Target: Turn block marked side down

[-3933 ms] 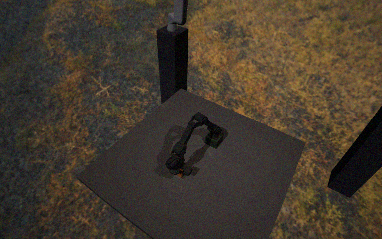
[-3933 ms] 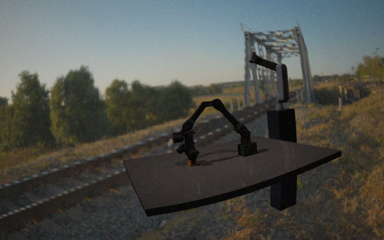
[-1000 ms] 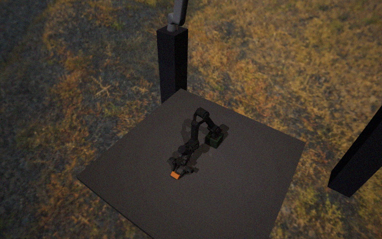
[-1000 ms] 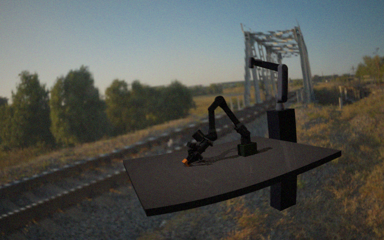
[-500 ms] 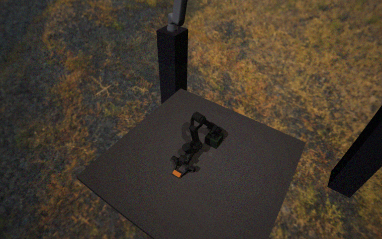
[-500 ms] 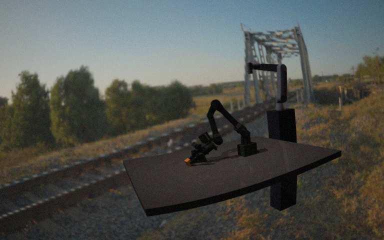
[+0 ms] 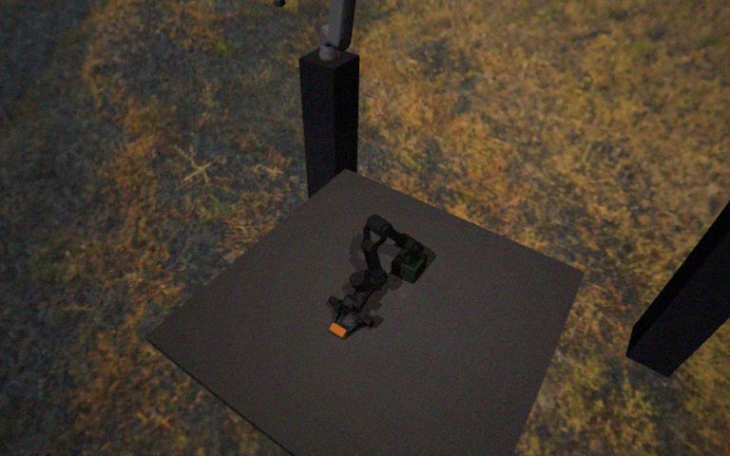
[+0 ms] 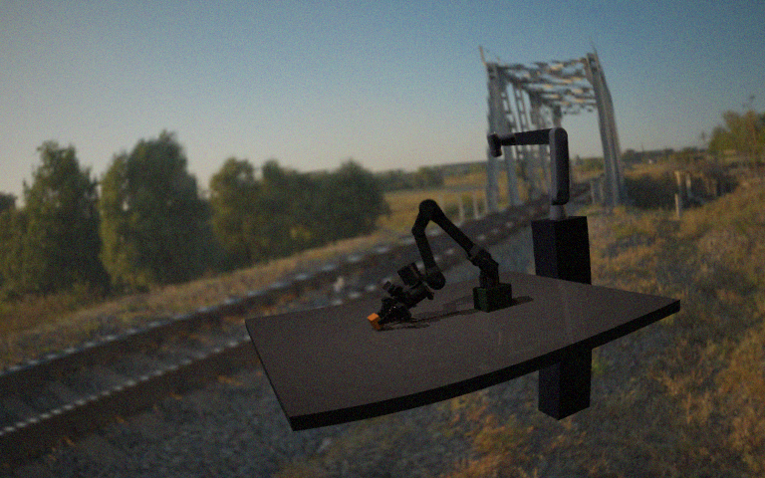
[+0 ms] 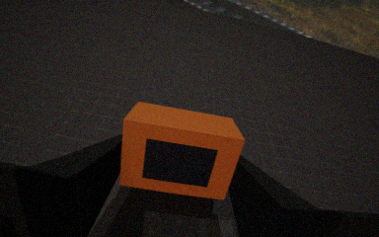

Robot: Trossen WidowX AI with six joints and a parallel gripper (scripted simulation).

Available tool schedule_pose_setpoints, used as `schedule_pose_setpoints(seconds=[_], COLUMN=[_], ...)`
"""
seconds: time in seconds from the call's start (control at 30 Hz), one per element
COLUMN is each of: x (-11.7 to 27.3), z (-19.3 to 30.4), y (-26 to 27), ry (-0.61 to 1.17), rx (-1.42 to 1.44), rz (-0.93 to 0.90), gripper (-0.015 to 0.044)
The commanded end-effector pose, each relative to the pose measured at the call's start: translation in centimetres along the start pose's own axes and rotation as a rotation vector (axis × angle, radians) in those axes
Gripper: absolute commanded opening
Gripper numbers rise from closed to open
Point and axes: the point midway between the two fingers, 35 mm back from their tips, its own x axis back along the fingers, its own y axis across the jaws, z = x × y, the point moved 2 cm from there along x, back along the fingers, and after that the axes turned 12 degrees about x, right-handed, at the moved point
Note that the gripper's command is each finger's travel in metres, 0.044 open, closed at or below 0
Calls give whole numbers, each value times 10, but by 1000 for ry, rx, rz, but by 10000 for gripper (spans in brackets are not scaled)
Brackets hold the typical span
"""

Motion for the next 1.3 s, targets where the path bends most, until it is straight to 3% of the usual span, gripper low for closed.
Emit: schedule_pose_setpoints(seconds=[0.0,0.57,1.27], x=[0,0,0], z=[-1,-1,-1], y=[0,0,0], ry=[-6,-6,-6], rx=[-5,-5,-5], rz=[-3,-3,-3], gripper=[0,440,440])
